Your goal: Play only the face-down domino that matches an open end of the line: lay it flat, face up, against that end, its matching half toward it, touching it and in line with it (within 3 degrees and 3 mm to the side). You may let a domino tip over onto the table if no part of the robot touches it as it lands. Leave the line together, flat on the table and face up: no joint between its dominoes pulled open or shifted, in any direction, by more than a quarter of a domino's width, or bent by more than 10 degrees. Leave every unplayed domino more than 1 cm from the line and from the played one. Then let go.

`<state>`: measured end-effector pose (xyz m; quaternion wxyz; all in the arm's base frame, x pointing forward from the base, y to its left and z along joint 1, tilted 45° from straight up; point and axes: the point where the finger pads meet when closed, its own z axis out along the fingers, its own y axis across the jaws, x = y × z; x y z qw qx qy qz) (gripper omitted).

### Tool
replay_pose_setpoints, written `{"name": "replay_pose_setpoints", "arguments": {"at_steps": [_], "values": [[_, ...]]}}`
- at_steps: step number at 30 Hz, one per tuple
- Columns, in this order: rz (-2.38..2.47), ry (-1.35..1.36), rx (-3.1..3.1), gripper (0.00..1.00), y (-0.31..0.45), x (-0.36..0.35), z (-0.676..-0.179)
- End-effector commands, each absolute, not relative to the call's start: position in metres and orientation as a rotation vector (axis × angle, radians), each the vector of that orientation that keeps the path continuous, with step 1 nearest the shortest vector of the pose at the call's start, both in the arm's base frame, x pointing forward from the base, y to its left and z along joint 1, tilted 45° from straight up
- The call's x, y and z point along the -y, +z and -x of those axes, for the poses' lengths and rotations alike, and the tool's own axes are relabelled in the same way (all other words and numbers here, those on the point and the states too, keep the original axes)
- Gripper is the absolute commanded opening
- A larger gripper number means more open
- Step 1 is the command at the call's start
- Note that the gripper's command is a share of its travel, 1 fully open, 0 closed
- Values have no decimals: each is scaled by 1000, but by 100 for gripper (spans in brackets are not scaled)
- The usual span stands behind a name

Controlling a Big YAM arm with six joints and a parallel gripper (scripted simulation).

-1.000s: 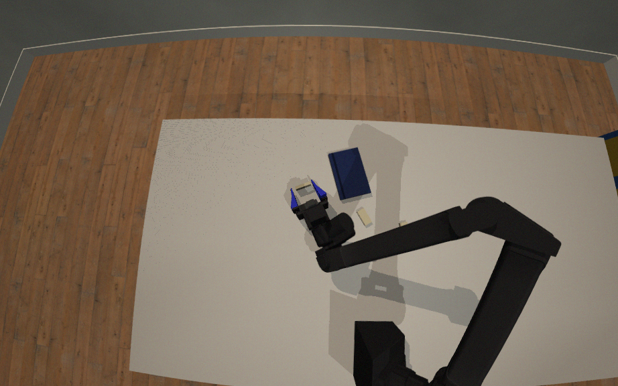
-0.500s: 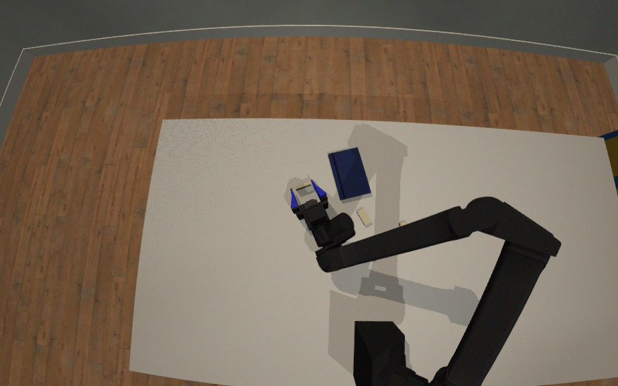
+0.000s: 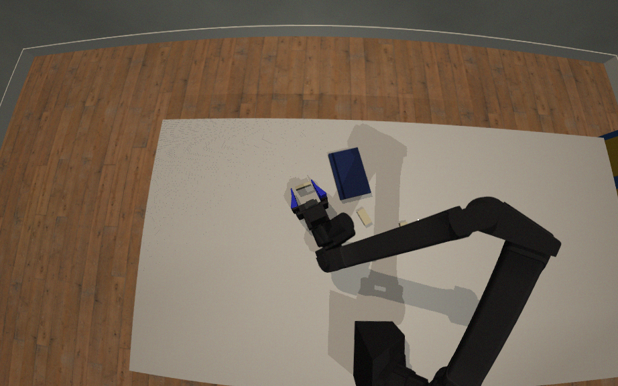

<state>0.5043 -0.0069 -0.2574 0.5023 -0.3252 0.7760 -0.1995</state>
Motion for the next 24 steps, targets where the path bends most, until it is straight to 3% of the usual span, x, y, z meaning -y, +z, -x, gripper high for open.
{"name": "replay_pose_setpoints", "arguments": {"at_steps": [1,24], "values": [[788,-479,-1868,73,-250,2,-501],[784,-476,-1860,73,-210,-18,-466]]}}
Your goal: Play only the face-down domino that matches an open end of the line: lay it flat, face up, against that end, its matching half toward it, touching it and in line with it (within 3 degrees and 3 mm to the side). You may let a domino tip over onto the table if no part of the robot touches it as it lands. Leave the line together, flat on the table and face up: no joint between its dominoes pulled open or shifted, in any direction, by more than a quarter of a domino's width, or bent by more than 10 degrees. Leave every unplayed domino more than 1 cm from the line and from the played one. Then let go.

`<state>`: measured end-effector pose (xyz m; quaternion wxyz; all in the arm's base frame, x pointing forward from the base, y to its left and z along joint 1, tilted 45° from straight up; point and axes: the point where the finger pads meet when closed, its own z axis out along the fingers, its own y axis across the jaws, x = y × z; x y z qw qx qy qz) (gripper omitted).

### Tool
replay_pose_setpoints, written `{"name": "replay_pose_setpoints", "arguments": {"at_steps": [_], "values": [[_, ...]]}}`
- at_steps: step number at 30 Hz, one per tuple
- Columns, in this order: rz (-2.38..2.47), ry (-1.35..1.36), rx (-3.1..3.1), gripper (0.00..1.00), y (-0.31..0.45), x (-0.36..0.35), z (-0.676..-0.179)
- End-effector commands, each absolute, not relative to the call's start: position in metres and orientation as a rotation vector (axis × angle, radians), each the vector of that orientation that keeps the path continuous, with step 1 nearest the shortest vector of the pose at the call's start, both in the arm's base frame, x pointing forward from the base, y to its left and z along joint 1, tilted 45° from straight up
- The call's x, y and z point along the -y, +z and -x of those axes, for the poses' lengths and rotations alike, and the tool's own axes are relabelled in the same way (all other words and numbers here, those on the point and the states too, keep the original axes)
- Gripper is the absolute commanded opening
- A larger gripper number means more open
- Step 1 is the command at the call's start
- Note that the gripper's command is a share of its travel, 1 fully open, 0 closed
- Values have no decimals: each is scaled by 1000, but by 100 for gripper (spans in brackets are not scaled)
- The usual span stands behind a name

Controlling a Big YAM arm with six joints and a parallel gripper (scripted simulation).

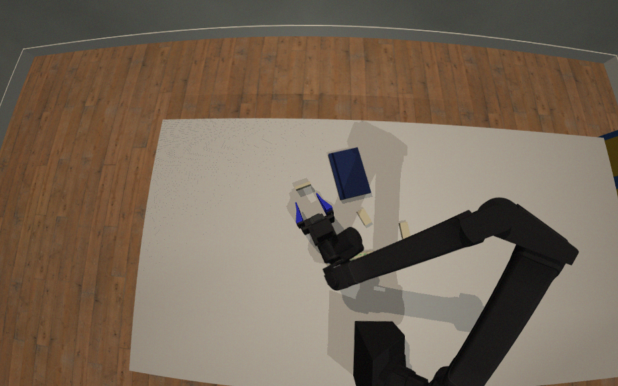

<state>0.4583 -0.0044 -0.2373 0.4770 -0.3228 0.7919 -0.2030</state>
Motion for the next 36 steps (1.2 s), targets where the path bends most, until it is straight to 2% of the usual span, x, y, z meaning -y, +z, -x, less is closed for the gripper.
{"name": "replay_pose_setpoints", "arguments": {"at_steps": [1,36], "values": [[782,-475,-1853,73,-205,-21,-465],[791,-486,-1888,73,-206,-17,-456]]}}
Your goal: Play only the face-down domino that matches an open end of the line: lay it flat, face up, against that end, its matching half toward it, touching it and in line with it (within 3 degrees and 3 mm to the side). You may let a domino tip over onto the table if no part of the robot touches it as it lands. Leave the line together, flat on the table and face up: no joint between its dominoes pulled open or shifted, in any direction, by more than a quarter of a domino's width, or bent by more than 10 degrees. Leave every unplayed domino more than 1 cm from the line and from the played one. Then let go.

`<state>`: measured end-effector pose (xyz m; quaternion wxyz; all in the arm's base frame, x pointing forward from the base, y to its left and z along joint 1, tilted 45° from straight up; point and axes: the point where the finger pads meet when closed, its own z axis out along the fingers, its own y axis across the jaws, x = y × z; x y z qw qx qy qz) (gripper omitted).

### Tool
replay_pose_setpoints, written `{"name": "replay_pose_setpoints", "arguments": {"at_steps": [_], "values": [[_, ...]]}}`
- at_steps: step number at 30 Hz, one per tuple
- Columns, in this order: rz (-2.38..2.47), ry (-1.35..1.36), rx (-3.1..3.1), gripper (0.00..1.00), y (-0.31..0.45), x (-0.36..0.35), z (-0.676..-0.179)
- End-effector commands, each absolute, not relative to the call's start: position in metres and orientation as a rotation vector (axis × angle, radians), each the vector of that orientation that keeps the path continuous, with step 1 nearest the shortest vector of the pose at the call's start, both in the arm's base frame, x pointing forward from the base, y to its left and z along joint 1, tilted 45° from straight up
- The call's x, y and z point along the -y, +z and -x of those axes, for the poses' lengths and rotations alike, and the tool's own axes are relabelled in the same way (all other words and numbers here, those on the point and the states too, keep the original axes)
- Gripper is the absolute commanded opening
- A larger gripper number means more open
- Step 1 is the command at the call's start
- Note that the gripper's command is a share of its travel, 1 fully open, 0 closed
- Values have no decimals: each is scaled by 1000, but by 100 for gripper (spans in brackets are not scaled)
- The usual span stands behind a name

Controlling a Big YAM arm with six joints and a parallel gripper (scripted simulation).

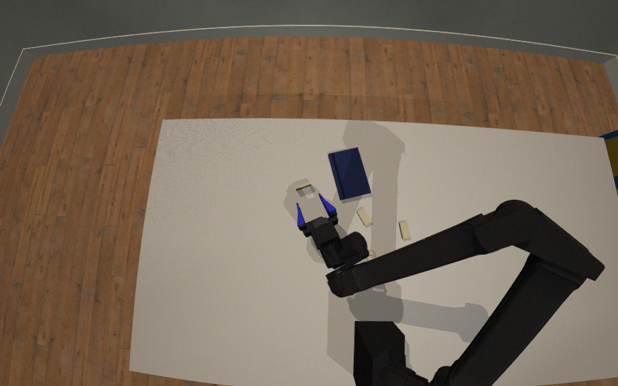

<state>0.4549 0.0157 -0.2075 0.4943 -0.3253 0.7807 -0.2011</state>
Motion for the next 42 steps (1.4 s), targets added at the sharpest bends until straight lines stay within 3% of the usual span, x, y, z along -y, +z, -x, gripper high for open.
{"name": "replay_pose_setpoints", "arguments": {"at_steps": [1,42], "values": [[791,-486,-1888,73,-206,-17,-456],[767,-565,-1962,73,-181,-32,-467]]}}
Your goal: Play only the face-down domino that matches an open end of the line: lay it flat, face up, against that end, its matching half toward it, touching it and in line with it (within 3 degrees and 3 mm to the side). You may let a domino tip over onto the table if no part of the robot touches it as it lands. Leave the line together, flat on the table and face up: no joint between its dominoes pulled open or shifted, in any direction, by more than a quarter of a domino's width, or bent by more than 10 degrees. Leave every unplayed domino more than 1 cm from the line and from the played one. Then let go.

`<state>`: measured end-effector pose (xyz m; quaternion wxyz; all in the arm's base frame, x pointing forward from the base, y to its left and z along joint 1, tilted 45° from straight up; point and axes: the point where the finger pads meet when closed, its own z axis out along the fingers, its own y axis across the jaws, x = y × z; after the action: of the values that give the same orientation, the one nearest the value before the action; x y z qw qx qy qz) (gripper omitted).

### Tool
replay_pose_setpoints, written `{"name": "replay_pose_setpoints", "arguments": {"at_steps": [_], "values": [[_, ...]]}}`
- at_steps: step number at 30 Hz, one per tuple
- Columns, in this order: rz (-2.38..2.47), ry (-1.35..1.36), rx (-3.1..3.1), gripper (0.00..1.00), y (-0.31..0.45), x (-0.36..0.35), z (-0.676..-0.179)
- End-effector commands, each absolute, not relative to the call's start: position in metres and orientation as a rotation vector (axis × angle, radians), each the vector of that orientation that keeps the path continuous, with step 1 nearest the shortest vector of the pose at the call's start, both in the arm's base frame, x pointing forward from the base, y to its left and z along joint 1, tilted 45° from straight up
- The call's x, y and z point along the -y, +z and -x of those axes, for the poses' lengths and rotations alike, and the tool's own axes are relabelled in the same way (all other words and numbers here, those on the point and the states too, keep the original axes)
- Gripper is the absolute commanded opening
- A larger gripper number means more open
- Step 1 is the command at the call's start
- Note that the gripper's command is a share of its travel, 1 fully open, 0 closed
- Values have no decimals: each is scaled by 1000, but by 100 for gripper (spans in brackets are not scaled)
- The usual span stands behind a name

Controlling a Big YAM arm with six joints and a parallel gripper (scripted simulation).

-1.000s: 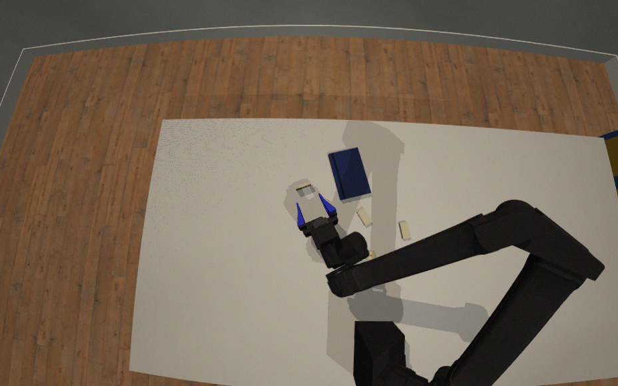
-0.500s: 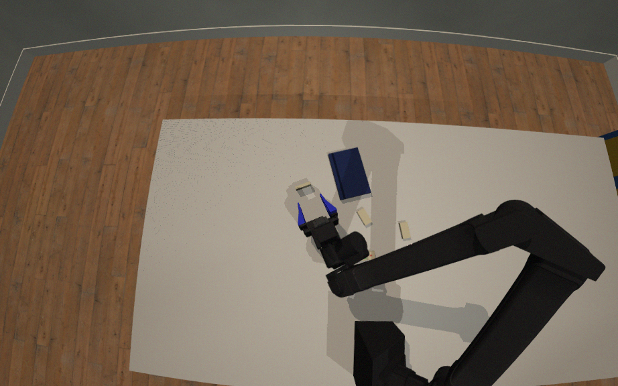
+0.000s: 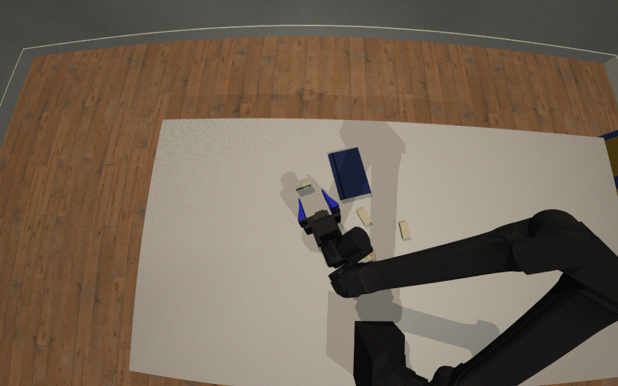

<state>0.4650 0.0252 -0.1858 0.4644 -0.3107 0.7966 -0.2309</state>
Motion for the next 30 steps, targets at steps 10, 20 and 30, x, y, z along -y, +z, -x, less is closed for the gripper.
{"name": "replay_pose_setpoints", "arguments": {"at_steps": [10,20,30], "values": [[740,-647,-2150,73,-162,-59,-467],[724,-743,-2292,73,-152,-67,-467],[650,-861,-2551,73,-146,-83,-467]]}}
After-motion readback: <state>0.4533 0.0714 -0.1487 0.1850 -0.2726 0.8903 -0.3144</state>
